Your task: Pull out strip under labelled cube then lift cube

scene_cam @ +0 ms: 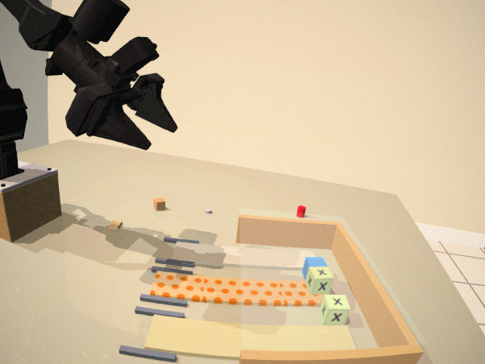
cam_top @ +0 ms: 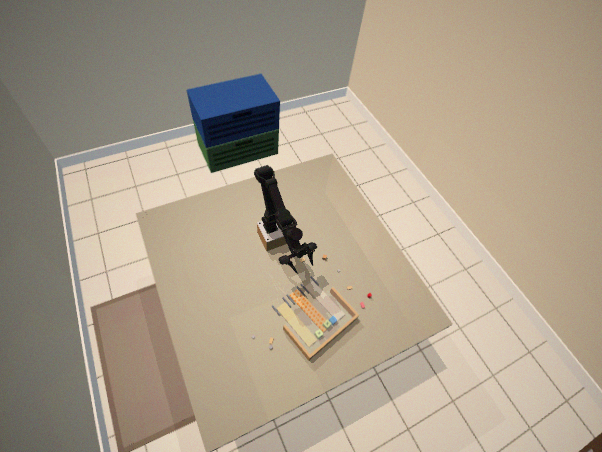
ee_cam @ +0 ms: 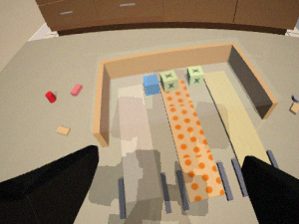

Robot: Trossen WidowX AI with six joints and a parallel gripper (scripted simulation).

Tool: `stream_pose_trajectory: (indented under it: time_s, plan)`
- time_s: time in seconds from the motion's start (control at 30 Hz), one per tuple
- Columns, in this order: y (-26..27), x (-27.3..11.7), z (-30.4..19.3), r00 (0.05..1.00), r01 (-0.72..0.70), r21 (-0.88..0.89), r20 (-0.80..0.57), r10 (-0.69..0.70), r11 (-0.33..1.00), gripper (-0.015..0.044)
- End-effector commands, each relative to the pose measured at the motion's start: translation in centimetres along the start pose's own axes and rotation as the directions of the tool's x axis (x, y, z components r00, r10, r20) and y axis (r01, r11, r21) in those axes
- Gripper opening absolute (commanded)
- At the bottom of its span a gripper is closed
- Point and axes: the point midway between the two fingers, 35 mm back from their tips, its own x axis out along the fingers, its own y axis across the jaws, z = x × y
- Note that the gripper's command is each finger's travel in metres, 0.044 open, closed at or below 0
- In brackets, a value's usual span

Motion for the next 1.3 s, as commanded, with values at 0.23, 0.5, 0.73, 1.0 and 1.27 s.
stream_pose_trajectory:
  time_s: [0.23,0.5,0.73,1.0,1.27]
  plan:
    - [-2.3,0.1,0.7,0.996,0.090,-0.066,0.017,-0.089,0.994,0.0400]
    - [-2.3,0.1,0.7,0.996,0.090,-0.066,0.017,-0.089,0.994,0.0400]
    - [-2.9,2.9,0.6,0.975,0.083,-0.129,-0.192,-0.107,0.988,0.0242]
    - [-4.0,7.7,-1.1,0.832,0.001,-0.215,-0.542,-0.120,0.977,0.0032]
    - [-5.1,11.2,-4.1,0.597,-0.129,-0.228,-0.795,-0.108,0.965,0.0000]
